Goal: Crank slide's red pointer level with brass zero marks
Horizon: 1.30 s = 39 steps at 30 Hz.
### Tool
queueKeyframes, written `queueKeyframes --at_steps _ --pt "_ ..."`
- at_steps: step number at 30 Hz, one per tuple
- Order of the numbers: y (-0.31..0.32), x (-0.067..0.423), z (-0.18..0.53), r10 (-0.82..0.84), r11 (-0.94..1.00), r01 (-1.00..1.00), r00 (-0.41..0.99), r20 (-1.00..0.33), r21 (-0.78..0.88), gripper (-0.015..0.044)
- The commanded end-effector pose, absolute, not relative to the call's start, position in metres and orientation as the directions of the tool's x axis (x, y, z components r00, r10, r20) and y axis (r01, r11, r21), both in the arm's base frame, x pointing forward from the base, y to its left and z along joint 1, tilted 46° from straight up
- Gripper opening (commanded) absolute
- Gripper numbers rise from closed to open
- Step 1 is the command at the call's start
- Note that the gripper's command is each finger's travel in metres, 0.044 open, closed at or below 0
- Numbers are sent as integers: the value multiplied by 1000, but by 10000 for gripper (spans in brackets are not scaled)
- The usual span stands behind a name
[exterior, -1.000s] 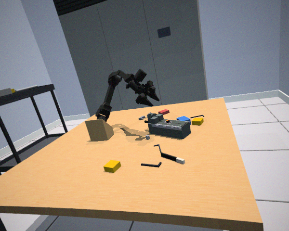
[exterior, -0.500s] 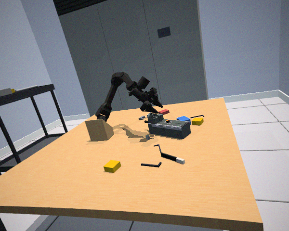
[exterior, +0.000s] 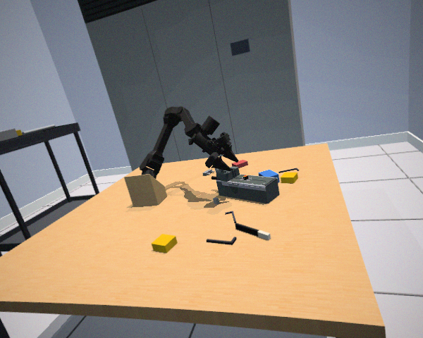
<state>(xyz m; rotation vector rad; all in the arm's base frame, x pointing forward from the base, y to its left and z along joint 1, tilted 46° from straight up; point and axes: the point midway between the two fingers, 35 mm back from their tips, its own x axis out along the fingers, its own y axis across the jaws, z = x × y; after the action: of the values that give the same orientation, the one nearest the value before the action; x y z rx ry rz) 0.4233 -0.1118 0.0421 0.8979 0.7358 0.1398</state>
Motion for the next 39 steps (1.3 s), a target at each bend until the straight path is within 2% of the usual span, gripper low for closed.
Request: queueKeyframes --at_steps 1,8,25,39 --pt "-111 423 40 404 630 190 748 -526 753 440" --pt "-111 423 40 404 630 190 748 -526 753 440" --pt "-111 423 40 404 630 190 748 -526 753 0" --pt "-112 423 42 405 632 185 750 -524 753 0"
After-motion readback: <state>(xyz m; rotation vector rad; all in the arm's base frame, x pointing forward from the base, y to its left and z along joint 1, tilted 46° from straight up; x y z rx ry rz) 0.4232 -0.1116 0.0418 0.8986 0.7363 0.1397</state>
